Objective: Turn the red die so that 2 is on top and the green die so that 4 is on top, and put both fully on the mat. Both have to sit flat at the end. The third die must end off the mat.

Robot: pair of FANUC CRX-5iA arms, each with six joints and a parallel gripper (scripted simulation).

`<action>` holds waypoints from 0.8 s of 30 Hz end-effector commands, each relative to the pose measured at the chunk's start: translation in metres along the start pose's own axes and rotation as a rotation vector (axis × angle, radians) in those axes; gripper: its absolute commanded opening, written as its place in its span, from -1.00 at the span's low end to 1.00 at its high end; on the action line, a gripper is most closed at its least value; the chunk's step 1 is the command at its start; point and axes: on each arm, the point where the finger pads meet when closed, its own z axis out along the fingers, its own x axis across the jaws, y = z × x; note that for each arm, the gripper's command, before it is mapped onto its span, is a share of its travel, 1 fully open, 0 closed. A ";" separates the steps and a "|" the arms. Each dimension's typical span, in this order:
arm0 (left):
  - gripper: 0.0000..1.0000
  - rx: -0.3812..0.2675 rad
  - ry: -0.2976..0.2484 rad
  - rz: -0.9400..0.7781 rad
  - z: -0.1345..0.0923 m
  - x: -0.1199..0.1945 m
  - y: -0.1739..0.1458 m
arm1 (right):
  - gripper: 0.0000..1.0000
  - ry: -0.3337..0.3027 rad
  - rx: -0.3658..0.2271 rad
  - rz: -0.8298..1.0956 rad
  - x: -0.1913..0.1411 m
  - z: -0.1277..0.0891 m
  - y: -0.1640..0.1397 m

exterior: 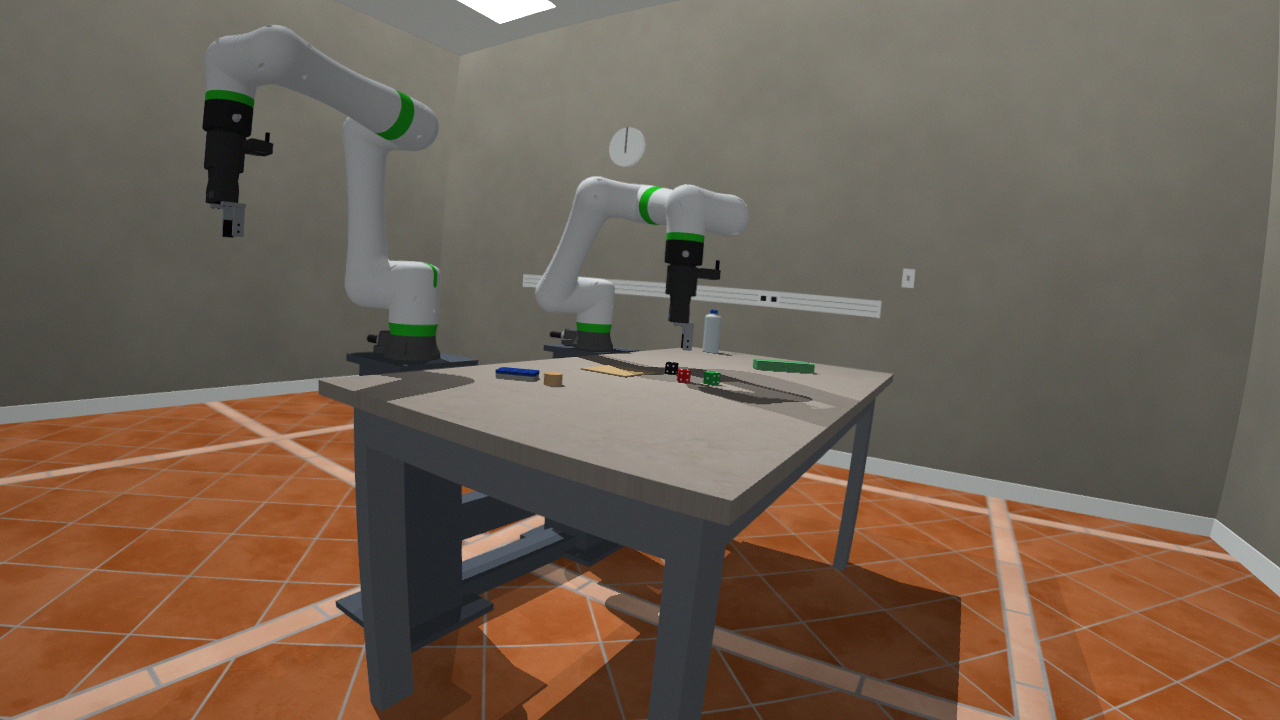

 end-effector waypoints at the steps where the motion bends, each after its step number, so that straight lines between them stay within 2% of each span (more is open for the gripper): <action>1: 0.74 0.001 0.002 0.000 0.002 0.000 0.000 | 1.00 0.000 -0.002 0.000 0.000 -0.001 0.000; 24: 0.74 0.001 0.002 0.000 0.034 0.000 -0.001 | 1.00 0.000 -0.002 0.000 0.000 -0.001 0.000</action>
